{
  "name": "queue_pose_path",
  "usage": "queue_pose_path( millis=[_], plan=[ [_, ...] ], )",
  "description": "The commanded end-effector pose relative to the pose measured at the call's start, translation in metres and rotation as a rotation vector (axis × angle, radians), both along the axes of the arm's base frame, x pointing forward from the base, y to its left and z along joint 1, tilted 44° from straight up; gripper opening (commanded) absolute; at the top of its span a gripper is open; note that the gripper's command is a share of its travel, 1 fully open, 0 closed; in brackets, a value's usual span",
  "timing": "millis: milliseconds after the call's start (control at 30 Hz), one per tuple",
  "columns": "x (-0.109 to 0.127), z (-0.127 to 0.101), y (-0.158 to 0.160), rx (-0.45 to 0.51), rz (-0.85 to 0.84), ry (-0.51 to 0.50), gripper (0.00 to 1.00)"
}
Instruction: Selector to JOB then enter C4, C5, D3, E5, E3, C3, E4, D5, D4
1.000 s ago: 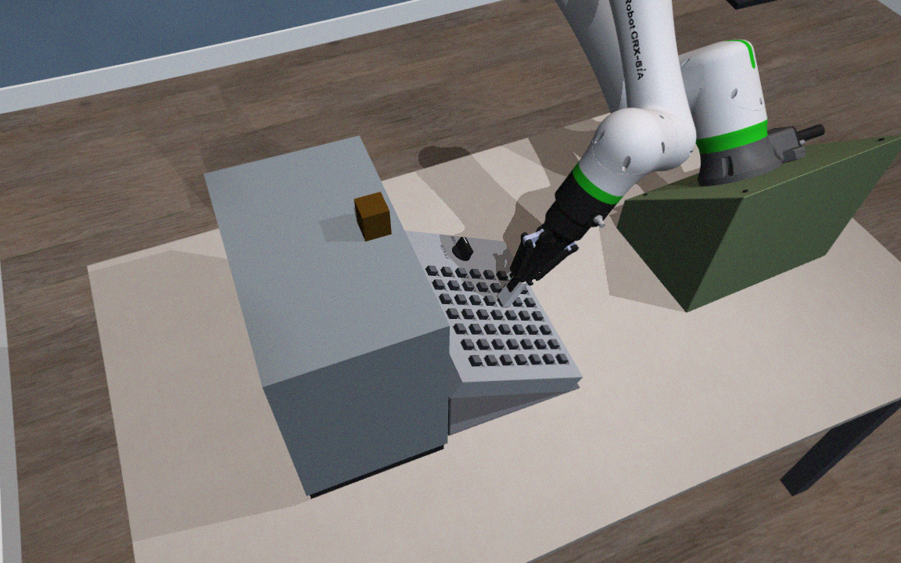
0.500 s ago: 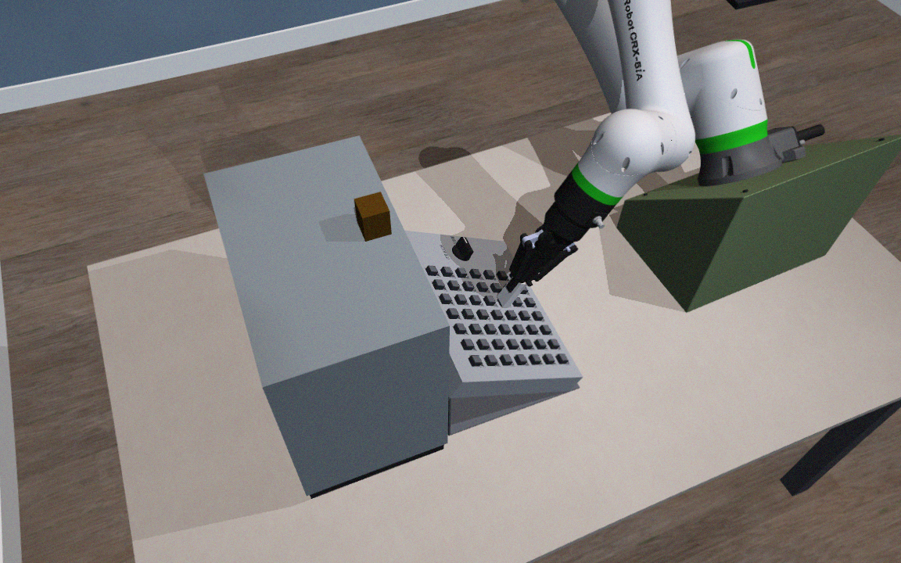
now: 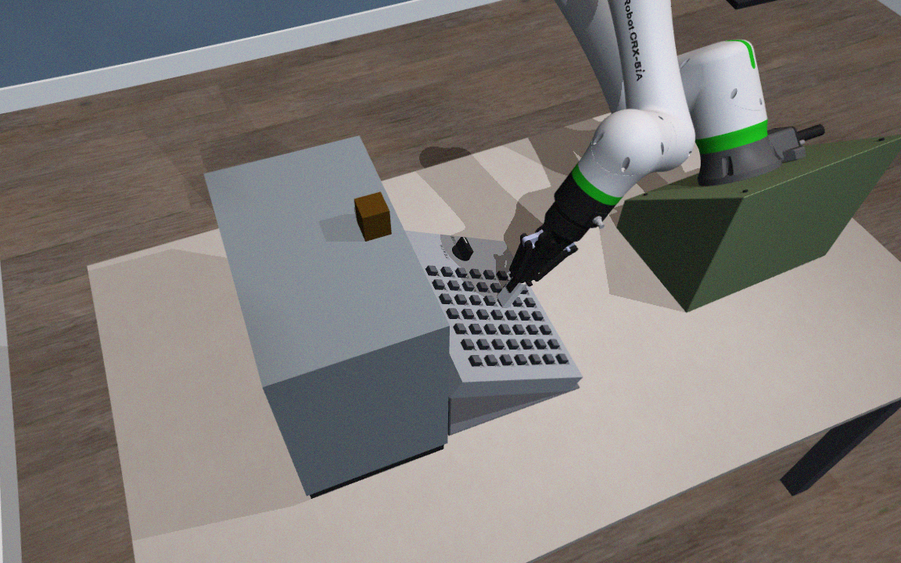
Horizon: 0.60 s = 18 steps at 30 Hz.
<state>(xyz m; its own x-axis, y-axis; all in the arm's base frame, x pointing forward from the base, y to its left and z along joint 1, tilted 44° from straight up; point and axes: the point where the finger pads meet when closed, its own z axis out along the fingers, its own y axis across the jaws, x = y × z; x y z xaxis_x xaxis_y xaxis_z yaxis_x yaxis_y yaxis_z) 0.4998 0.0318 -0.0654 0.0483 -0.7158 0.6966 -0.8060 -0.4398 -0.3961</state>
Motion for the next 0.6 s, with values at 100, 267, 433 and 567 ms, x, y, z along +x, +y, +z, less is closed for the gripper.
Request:
queue_pose_path(
  millis=[100,267,433,567],
  plan=[
    [0.0000,-0.0001,-0.0001,0.000,-0.001,0.000,0.00],
    [-0.0008,0.0007,0.0006,0.000,-0.001,0.000,0.00],
    [-0.0023,0.0023,0.0020,0.000,-0.001,0.000,0.00],
    [-0.0056,0.0056,0.0050,0.000,-0.001,0.000,0.00]
  ],
)
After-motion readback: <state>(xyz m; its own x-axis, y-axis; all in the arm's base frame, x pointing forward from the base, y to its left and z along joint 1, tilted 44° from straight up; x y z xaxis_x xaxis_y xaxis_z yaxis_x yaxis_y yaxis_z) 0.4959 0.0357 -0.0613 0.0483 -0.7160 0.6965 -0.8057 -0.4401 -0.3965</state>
